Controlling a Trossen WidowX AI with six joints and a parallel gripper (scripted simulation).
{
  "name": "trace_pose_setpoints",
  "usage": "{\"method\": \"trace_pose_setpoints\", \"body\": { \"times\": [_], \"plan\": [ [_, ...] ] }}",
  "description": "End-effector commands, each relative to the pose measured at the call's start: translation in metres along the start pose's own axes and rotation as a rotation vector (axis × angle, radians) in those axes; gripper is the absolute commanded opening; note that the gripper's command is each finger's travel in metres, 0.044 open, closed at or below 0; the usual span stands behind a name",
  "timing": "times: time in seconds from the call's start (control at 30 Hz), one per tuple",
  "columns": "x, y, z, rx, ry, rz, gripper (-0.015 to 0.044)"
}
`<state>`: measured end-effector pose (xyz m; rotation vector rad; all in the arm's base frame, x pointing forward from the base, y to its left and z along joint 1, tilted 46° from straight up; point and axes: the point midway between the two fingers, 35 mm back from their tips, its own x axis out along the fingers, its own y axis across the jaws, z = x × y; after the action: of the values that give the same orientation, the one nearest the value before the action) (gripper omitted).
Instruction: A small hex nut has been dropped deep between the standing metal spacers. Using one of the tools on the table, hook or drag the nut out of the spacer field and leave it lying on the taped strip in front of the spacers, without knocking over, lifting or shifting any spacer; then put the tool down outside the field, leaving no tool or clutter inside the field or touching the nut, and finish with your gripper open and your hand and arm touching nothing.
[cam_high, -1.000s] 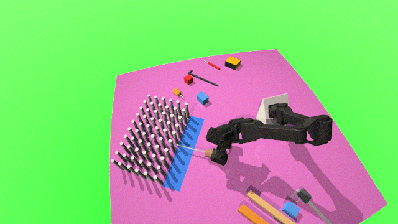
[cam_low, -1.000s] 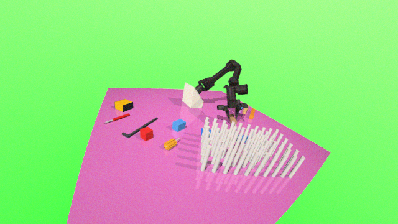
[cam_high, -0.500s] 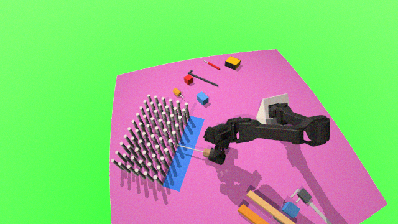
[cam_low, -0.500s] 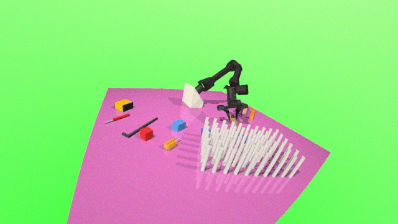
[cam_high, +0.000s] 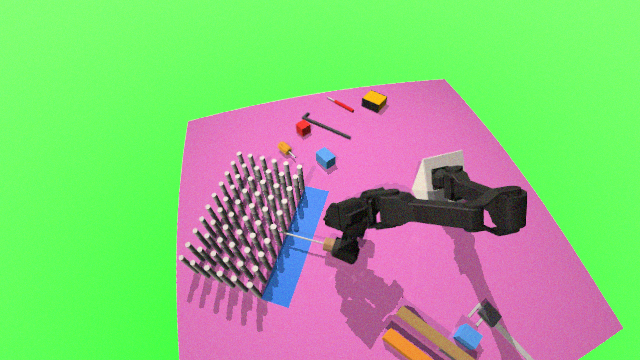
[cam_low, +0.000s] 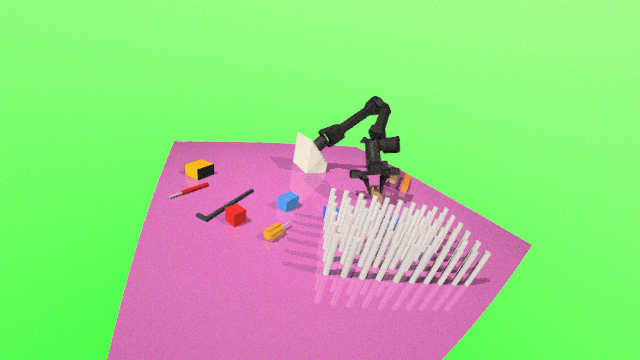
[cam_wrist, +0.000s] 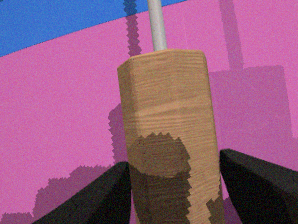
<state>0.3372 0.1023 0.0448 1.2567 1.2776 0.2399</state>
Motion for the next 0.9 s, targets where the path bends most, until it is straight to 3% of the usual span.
{"method": "trace_pose_setpoints", "body": {
  "times": [0.0, 0.87],
  "plan": [
    [0.001, 0.003, 0.004, -0.011, -0.001, 0.005, 0.0],
    [0.005, 0.003, 0.019, -0.011, -0.002, 0.005, 0.0]
  ]
}}
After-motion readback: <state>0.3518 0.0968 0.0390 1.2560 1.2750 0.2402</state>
